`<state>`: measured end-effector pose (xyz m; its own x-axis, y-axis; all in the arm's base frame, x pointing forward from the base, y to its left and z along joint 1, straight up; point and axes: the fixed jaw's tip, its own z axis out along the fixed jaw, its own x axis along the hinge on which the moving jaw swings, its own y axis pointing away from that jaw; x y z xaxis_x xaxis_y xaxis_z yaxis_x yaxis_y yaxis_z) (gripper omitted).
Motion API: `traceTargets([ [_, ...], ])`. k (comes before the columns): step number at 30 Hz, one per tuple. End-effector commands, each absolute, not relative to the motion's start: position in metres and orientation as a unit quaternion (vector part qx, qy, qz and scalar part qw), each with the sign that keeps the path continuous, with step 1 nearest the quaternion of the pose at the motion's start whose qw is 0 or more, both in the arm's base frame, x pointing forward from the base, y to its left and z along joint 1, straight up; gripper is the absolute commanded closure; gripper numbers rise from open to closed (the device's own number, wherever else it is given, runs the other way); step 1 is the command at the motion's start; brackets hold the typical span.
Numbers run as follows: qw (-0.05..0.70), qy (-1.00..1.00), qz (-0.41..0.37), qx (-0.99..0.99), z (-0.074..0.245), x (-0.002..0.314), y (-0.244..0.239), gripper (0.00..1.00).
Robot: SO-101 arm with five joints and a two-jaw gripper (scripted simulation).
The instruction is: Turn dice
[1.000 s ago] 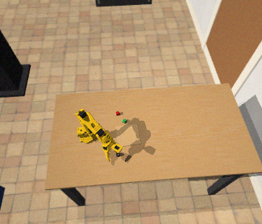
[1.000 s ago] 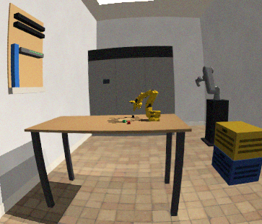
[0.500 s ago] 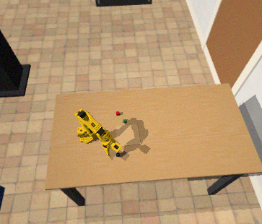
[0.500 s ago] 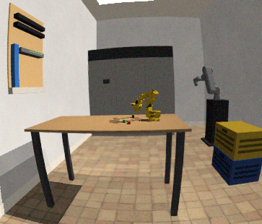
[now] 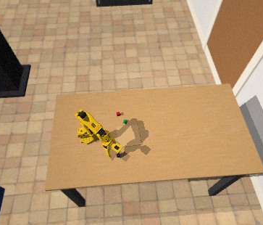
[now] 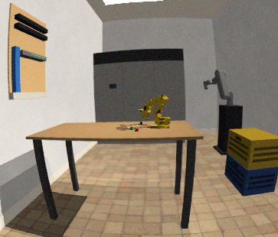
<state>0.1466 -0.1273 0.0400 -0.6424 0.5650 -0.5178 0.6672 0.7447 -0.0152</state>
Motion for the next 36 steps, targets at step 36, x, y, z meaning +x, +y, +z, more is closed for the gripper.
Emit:
traceTargets([
  [36,0.269,0.894,-0.104,0.342,0.0483,0.1511,-0.1256,0.72],
])
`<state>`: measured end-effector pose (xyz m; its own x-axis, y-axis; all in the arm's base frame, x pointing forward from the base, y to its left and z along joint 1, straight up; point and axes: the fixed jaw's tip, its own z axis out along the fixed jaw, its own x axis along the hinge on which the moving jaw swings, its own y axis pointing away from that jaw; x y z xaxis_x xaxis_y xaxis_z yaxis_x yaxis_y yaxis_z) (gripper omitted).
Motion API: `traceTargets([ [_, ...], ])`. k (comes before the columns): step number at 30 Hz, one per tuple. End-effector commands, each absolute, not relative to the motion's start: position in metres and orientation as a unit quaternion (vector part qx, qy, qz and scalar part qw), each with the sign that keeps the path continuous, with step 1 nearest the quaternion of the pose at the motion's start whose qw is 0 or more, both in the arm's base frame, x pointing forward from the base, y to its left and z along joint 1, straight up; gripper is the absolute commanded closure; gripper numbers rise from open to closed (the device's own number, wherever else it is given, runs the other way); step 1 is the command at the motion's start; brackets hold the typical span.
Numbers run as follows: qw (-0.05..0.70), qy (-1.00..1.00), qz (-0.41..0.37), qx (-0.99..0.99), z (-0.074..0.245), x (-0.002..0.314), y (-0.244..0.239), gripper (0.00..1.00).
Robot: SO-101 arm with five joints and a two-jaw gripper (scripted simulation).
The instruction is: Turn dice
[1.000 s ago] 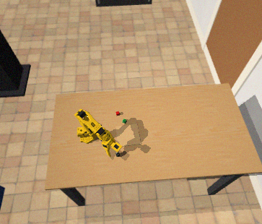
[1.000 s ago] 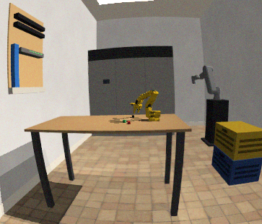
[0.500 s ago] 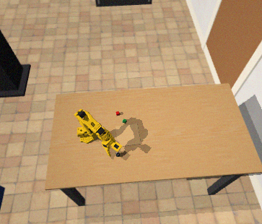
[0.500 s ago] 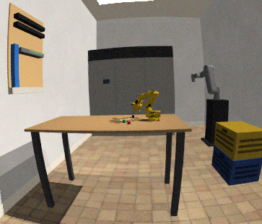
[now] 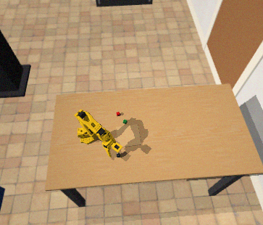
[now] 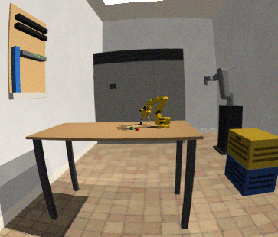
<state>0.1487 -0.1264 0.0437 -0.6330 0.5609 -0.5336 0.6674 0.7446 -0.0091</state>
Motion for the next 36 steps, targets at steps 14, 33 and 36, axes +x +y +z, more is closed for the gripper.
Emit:
traceTargets([
  [14,0.269,0.894,-0.104,0.342,0.048,0.151,-0.126,0.72],
  [33,0.279,0.927,-0.073,0.239,0.048,0.177,-0.090,0.72],
  [36,0.280,0.931,-0.068,0.222,0.048,0.181,-0.083,0.72],
])
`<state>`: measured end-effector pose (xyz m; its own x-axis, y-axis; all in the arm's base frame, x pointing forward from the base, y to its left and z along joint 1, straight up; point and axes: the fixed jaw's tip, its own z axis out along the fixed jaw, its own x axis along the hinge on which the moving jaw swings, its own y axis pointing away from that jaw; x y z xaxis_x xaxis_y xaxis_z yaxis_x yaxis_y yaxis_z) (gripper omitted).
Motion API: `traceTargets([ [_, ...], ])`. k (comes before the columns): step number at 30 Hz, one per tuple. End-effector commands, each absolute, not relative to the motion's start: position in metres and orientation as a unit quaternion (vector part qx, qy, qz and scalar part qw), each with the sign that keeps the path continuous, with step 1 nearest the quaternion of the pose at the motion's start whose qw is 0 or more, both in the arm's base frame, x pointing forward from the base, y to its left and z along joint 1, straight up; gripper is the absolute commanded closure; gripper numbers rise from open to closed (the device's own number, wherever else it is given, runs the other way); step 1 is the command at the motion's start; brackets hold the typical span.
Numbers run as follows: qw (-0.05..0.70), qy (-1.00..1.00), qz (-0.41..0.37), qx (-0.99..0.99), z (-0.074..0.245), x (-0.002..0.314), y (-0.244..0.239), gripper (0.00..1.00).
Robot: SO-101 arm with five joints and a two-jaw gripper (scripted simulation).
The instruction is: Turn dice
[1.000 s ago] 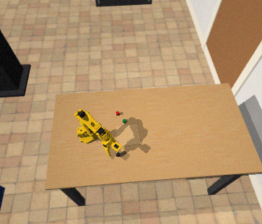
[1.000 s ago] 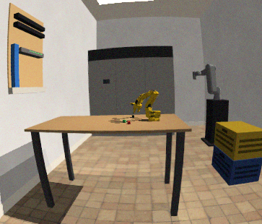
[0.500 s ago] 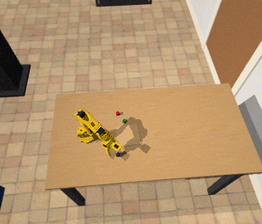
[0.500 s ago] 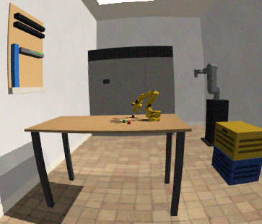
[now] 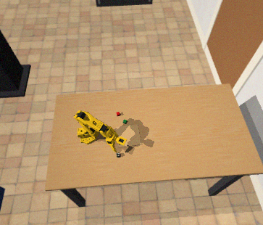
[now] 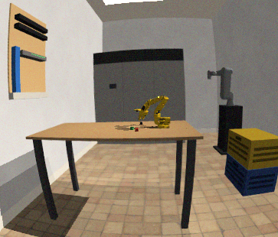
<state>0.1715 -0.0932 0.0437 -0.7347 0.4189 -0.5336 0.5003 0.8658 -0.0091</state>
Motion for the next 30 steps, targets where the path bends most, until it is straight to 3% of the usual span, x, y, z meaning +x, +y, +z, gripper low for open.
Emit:
traceTargets([
  [1,0.282,0.936,-0.062,0.203,0.048,0.184,-0.076,0.72],
  [14,0.288,0.956,0.017,-0.059,0.048,0.203,0.032,0.72],
  [30,0.284,0.943,0.049,-0.166,0.048,0.193,0.078,0.72],
])
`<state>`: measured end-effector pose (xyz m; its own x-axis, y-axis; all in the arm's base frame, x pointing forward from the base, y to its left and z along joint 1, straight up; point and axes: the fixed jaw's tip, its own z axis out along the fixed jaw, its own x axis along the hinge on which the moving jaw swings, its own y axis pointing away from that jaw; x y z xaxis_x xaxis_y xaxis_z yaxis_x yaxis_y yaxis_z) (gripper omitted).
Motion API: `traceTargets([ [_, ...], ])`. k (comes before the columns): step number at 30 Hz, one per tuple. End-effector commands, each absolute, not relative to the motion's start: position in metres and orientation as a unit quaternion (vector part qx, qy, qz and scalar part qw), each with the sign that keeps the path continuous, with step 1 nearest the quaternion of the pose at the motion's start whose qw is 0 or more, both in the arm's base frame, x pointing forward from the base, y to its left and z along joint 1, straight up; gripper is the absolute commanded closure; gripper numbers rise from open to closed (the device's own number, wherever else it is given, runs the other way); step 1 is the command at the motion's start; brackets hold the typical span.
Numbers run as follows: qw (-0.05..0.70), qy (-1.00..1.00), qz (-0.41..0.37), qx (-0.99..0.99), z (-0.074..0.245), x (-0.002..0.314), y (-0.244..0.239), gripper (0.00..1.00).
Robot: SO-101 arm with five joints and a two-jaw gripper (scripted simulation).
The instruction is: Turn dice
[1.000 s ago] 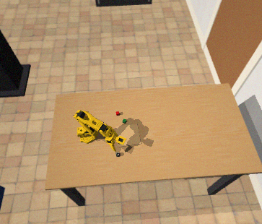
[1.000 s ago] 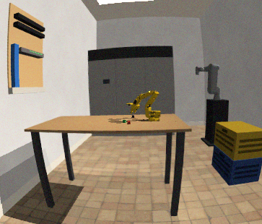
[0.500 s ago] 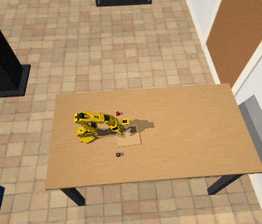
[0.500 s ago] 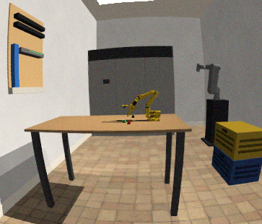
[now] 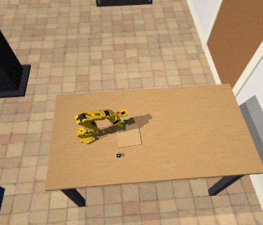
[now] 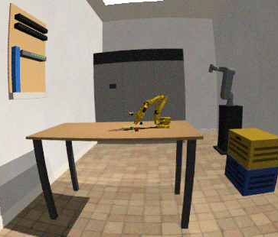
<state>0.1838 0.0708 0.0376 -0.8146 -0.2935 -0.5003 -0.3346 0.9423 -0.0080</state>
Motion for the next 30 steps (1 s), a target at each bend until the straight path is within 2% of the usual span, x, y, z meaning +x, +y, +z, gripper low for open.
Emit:
traceTargets([
  [1,0.284,0.943,0.049,-0.166,0.0481,0.1928,0.0777,0.72],
  [30,0.301,0.938,0.052,-0.166,0.0537,0.2012,0.0807,0.72],
])
